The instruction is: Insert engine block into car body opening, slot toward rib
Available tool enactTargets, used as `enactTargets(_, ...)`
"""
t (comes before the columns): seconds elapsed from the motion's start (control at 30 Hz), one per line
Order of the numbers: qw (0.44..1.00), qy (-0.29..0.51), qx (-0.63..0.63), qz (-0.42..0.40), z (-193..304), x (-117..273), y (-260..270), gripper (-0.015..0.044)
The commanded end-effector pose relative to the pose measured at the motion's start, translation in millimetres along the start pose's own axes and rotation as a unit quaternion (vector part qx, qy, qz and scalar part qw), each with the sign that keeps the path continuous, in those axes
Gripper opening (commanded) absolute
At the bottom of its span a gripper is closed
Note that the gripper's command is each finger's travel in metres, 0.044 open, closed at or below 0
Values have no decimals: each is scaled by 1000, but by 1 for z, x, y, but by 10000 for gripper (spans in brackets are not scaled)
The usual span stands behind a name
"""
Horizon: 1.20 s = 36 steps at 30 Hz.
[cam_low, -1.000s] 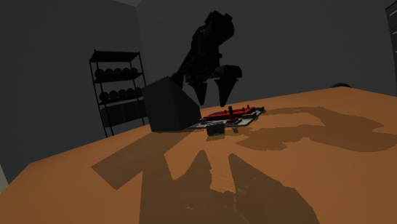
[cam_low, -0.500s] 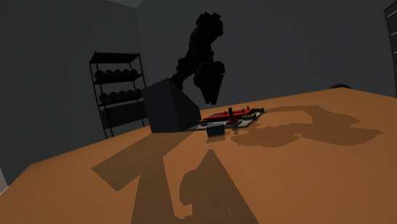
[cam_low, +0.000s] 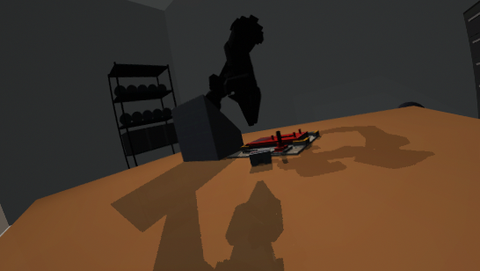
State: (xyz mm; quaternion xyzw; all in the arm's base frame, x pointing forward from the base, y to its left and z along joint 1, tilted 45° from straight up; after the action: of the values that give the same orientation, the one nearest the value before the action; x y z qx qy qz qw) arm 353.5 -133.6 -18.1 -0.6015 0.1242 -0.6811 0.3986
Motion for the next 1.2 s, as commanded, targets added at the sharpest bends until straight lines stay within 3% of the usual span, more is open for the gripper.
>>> enactTargets(0.0,1000,2,-6,2,-1,-12,1,440)
enactTargets(0.1,1000,2,-6,3,-1,-36,0,440)
enactTargets(1.13,1000,3,-6,4,0,-79,-1,440)
enactTargets(1.17,1000,3,-6,4,0,-79,-1,414)
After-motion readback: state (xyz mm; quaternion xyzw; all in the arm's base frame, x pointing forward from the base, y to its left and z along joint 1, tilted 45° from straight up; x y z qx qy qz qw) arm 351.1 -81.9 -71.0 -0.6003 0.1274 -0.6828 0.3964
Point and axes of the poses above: the point midway between the two fingers, 35 mm back from their tips, its own x axis back along the fingers, its own y axis across the jaws, z = x × y, the point moved 10 cm from there along x, back along the fingers, and after that the axes turned 8 degrees about -x, right-handed, at the moved point
